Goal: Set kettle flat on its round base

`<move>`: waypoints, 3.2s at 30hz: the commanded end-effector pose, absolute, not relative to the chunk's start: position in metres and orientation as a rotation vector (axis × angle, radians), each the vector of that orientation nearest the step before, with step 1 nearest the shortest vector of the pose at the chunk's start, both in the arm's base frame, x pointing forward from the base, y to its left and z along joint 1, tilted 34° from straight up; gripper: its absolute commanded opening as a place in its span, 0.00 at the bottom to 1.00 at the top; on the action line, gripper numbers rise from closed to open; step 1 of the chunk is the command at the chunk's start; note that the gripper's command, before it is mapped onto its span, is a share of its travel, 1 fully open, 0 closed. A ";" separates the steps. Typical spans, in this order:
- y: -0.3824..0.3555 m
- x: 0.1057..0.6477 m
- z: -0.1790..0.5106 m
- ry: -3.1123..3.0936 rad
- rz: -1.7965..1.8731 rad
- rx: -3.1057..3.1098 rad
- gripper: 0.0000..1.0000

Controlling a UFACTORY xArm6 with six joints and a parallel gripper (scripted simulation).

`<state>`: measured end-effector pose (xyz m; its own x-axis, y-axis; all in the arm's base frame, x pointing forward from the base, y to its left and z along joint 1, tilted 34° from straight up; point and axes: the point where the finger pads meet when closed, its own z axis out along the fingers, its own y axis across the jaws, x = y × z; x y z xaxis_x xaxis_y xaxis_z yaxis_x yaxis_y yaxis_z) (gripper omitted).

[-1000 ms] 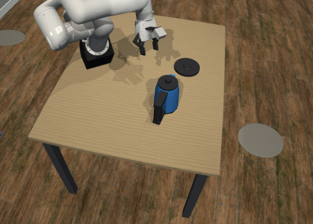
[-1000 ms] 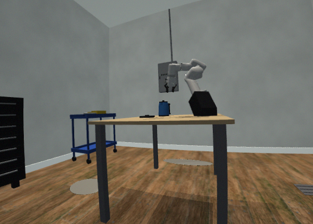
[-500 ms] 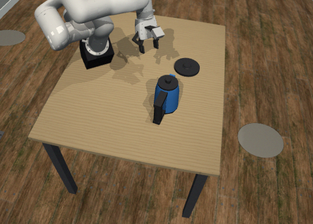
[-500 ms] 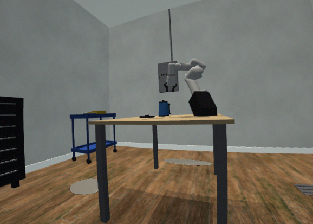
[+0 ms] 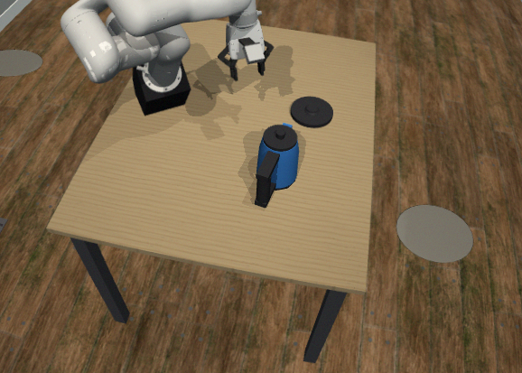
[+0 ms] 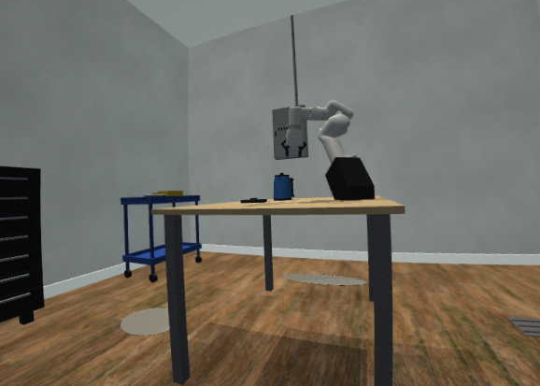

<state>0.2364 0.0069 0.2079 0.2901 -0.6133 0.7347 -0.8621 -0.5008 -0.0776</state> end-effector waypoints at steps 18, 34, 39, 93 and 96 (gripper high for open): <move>0.054 0.221 0.200 -2.032 0.969 2.014 0.81; 0.073 0.214 0.199 -2.275 0.908 1.872 0.81; 0.074 0.214 0.198 -2.297 0.902 1.857 0.81; -0.103 0.291 0.327 -2.301 0.900 1.855 0.81; -0.108 0.293 0.331 -2.301 0.900 1.855 0.81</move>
